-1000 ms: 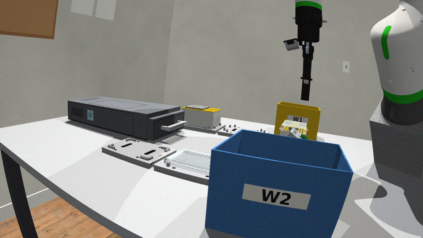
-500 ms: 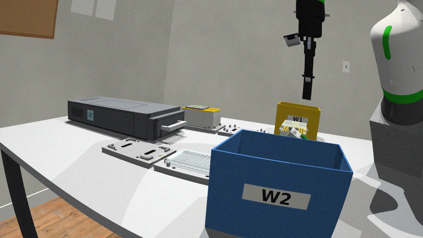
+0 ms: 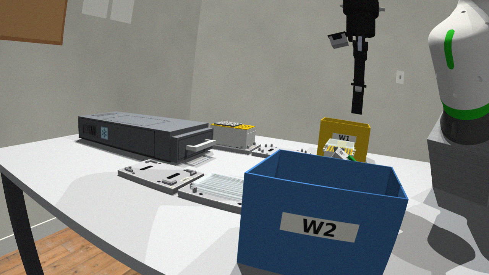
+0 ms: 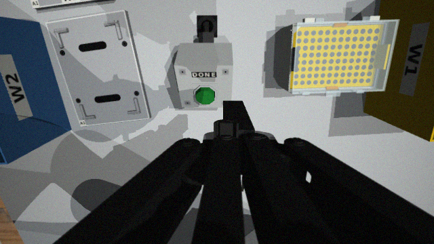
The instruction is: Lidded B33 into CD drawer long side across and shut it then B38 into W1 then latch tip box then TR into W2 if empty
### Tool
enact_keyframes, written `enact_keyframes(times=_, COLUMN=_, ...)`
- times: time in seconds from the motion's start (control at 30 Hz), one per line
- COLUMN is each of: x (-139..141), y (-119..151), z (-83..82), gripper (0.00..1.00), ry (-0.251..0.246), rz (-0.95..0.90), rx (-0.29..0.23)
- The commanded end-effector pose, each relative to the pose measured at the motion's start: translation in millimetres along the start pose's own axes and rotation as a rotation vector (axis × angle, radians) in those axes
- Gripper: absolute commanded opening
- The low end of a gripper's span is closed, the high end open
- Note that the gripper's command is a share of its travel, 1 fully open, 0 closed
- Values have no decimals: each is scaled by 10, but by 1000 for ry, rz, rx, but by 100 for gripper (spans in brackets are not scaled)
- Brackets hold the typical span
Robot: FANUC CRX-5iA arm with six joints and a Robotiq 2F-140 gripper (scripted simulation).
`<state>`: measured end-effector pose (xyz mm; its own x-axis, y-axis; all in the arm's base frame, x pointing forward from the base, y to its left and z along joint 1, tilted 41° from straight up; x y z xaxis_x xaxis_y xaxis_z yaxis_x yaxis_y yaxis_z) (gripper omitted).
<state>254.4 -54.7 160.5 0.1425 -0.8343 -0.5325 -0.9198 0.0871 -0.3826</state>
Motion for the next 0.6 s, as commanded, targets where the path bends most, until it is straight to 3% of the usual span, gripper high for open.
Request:
enact_keyframes(times=0.0, x=-123, y=20, z=-23, gripper=10, ry=3, rz=0, rx=0)
enact_keyframes(times=0.23, x=-300, y=54, z=-46, gripper=10, ry=3, rz=0, rx=0)
enact_keyframes(times=0.57, x=-300, y=54, z=7, gripper=10, ry=3, rz=0, rx=0)
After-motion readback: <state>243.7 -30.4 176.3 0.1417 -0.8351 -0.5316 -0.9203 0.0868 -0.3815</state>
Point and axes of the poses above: the point where the finger pads meet when closed, its own z axis out along the fingers, its own x axis across the jaws, y = z × x, the point moved 5 cm from there along -z, back along the fingers, and after that the axes turned 2 degrees about z, right-handed, at the moved point
